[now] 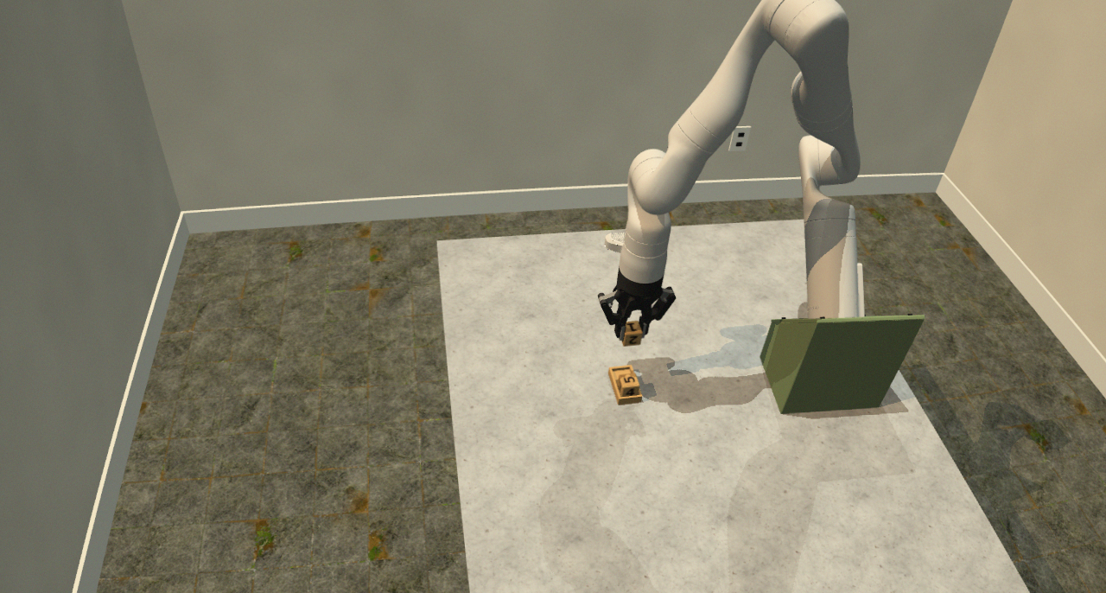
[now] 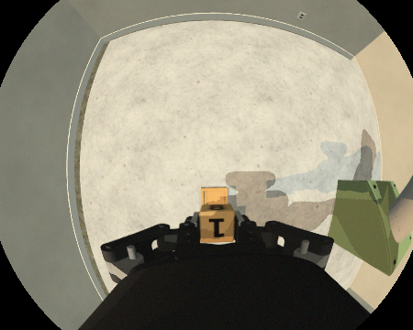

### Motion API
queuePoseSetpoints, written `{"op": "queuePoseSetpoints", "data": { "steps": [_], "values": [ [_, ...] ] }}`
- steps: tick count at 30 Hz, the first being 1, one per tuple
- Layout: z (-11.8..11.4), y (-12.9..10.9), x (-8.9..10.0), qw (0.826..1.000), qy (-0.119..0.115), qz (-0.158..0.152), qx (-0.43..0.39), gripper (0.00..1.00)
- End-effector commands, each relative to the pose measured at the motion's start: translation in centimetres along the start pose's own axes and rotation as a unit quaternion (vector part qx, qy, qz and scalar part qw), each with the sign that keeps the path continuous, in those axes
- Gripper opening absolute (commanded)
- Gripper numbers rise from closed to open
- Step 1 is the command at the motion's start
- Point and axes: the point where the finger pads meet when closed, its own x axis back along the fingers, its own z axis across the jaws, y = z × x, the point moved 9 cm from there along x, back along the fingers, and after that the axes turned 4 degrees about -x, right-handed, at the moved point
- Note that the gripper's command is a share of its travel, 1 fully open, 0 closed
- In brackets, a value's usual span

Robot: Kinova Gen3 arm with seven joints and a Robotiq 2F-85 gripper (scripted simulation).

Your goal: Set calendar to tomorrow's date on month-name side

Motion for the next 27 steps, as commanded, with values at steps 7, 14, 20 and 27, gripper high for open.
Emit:
{"op": "queuePoseSetpoints", "data": {
  "steps": [7, 14, 20, 27],
  "values": [
    [0.0, 0.0, -0.1, 1.000, -0.001, -0.001, 0.000, 0.28],
    [-0.1, 0.0, -1.4, 1.000, -0.001, -0.002, 0.000, 0.28],
    [-0.1, 0.0, -2.7, 1.000, -0.001, -0.002, 0.000, 0.28],
    [-0.1, 0.0, -4.9, 1.000, -0.001, -0.002, 0.000, 0.28]
  ]
}}
